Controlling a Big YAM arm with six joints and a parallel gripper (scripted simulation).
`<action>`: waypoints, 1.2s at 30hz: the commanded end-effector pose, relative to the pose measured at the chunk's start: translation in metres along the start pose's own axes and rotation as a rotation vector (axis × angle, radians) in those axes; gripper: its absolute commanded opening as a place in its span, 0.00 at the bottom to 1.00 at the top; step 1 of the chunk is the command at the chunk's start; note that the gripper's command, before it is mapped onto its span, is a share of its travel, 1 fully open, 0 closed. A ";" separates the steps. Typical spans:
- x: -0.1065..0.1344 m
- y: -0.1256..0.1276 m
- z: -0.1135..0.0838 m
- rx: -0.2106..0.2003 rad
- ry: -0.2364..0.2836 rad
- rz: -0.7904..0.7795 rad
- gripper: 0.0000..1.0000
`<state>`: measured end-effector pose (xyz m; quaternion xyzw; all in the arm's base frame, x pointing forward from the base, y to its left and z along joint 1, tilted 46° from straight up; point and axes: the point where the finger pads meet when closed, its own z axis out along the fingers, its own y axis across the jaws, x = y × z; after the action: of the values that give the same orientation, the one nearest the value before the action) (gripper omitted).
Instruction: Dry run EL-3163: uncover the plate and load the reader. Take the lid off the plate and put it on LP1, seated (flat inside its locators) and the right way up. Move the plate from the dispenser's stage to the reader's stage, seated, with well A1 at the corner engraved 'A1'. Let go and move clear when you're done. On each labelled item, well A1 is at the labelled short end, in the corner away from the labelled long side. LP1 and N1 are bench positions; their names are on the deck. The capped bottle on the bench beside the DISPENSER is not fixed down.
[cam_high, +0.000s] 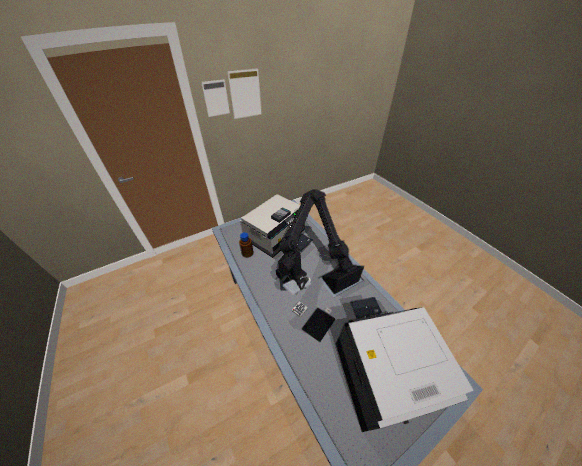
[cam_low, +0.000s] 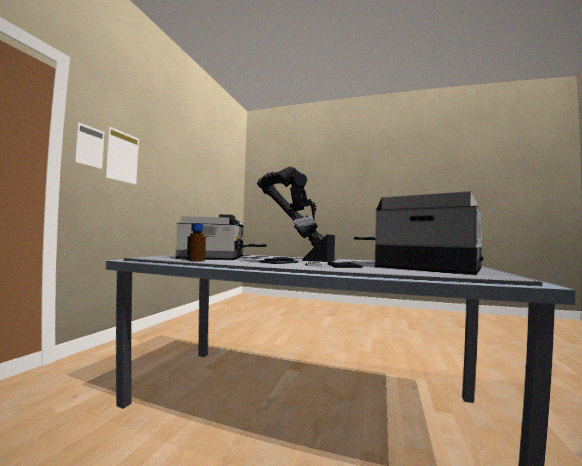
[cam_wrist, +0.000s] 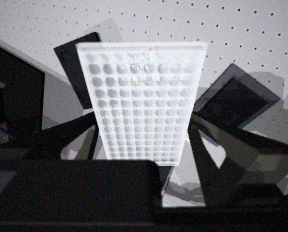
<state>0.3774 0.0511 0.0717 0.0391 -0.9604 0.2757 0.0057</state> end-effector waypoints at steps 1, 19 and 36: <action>-0.011 0.005 -0.011 0.000 -0.007 0.054 0.86; -0.001 0.049 -0.016 -0.014 -0.002 0.077 0.86; 0.007 0.086 -0.029 -0.019 0.008 0.119 0.86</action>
<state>0.3481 0.1174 0.0392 -0.0045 -0.9606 0.2773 0.0197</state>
